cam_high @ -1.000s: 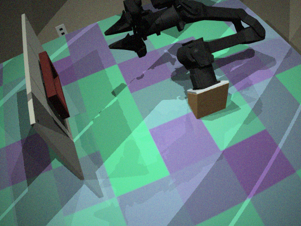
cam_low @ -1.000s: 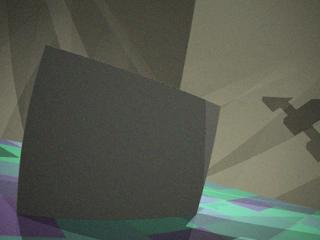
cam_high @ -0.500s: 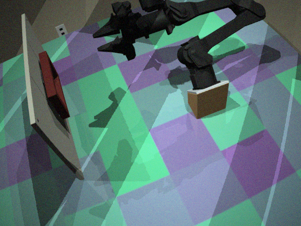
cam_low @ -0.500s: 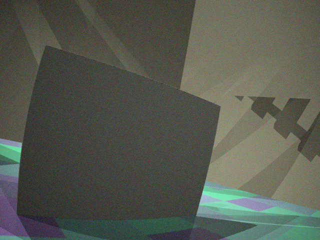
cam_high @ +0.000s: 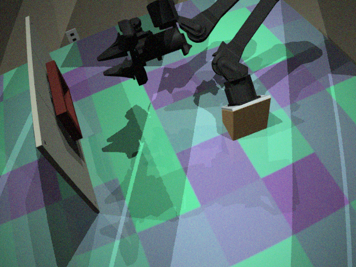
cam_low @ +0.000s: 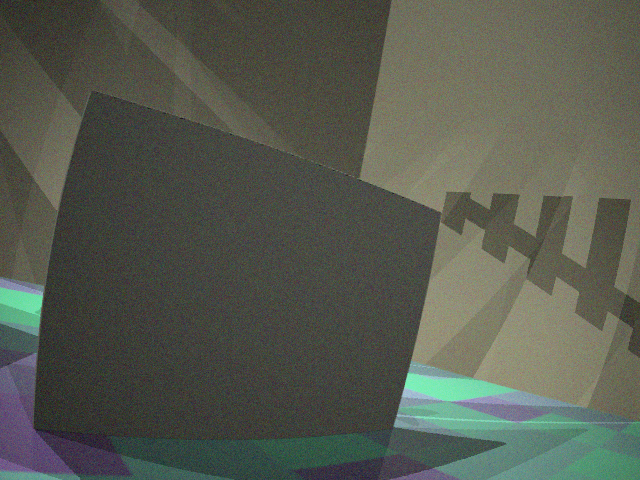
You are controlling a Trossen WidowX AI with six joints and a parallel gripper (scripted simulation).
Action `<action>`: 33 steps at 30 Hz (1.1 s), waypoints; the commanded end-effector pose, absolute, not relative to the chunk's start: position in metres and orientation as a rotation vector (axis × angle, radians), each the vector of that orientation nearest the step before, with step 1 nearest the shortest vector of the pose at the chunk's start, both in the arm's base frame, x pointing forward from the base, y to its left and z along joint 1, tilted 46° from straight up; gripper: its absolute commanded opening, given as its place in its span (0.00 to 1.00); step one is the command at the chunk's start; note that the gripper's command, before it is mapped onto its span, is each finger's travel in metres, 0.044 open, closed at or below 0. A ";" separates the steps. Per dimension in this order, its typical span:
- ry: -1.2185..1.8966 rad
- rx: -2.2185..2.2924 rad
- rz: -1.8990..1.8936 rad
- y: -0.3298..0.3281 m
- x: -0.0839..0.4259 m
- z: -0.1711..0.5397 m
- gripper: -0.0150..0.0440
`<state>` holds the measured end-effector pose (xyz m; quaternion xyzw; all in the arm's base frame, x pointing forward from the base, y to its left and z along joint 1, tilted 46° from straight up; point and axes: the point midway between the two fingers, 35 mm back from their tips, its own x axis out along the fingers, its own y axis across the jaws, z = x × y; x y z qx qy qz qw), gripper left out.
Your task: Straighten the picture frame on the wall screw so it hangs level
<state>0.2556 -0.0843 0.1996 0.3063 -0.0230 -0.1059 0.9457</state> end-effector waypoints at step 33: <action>-0.042 0.633 -0.212 -0.102 0.336 0.193 0.69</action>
